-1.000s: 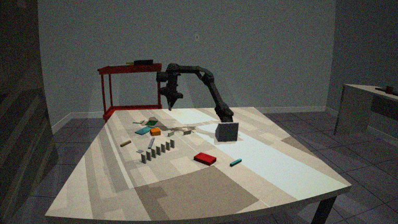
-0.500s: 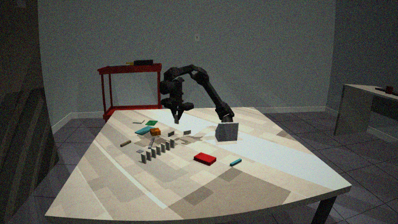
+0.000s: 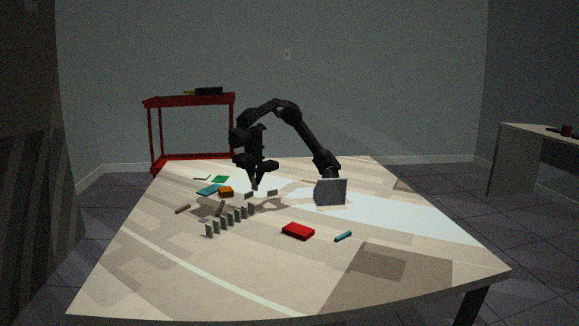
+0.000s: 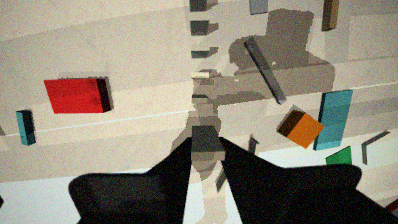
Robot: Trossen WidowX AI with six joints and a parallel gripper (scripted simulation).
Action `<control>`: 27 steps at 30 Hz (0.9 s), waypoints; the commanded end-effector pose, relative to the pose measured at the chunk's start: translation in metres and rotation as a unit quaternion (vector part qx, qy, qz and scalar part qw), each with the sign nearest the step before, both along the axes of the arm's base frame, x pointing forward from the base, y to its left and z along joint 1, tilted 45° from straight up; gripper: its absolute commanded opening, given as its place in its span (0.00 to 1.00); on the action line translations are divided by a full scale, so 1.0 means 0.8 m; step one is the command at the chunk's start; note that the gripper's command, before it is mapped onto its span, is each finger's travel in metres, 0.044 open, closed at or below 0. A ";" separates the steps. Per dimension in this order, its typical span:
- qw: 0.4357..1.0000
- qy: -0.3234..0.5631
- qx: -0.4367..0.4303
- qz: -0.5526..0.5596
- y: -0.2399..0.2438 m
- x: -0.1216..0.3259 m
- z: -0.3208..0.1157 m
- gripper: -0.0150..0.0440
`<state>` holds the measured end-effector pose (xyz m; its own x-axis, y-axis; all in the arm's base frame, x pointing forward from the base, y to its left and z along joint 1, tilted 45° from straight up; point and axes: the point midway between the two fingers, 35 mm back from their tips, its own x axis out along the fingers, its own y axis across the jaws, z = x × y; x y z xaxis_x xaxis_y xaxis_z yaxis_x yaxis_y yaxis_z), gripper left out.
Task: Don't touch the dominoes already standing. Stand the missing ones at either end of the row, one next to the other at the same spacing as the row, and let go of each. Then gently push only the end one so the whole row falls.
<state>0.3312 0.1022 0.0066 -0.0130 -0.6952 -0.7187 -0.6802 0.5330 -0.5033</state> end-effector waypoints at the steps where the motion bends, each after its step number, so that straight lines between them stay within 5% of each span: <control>1: 1.000 0.003 -0.004 0.003 -0.017 0.000 -0.016 0.44; 27: 1.000 0.002 -0.007 0.002 -0.083 -0.010 -0.076 0.44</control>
<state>0.3236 0.0367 -0.0537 -0.0154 -0.7019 -0.7121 -0.6794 0.5299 -0.5076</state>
